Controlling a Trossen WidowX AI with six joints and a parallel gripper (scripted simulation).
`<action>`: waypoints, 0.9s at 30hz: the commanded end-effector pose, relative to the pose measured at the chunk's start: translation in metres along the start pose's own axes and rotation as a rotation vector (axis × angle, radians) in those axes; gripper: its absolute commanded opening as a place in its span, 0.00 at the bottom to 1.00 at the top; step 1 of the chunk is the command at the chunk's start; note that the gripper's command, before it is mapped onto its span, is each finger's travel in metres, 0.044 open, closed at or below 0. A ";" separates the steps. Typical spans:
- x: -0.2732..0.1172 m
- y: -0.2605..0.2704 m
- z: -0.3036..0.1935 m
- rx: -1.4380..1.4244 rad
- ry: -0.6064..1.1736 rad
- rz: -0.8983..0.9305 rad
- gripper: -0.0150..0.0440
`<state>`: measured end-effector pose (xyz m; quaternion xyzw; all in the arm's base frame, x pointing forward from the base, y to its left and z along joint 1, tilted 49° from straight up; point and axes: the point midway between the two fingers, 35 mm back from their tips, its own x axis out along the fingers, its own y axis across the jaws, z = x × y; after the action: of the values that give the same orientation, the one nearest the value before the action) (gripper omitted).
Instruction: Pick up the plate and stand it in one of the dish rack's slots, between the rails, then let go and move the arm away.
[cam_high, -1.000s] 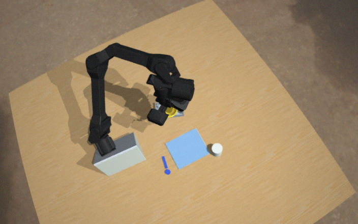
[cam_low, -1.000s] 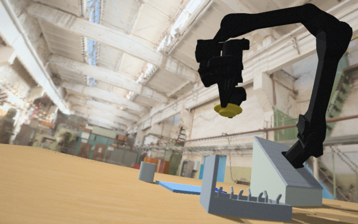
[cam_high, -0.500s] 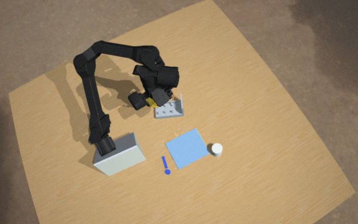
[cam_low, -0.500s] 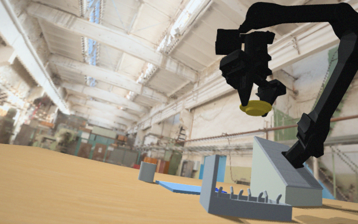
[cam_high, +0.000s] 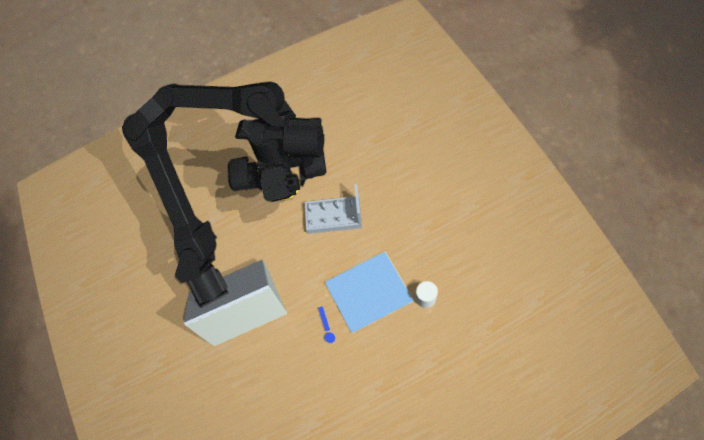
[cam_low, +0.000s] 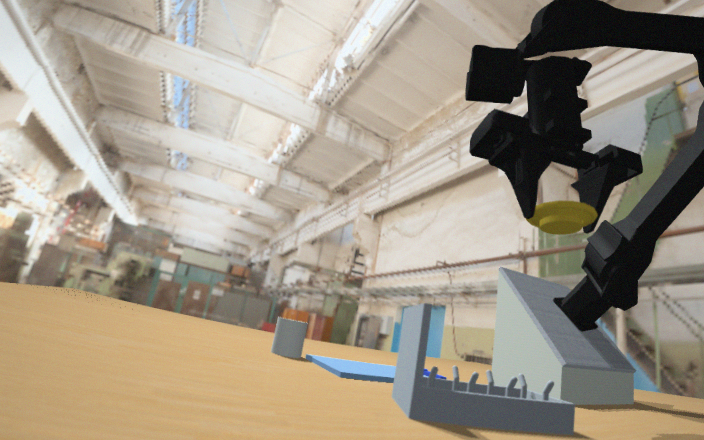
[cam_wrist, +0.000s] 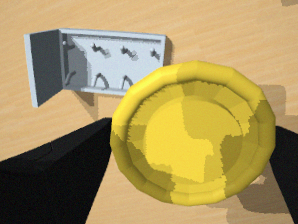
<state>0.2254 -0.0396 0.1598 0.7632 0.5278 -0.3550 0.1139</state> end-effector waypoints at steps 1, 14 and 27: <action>0.003 -0.006 -0.002 0.058 0.005 -0.010 0.25; 0.028 -0.011 0.015 -0.049 -0.175 -0.059 0.25; 0.061 -0.010 0.043 -0.243 -0.475 -0.087 0.25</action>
<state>0.2127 -0.0176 0.1014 0.6411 0.5580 -0.4492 0.2753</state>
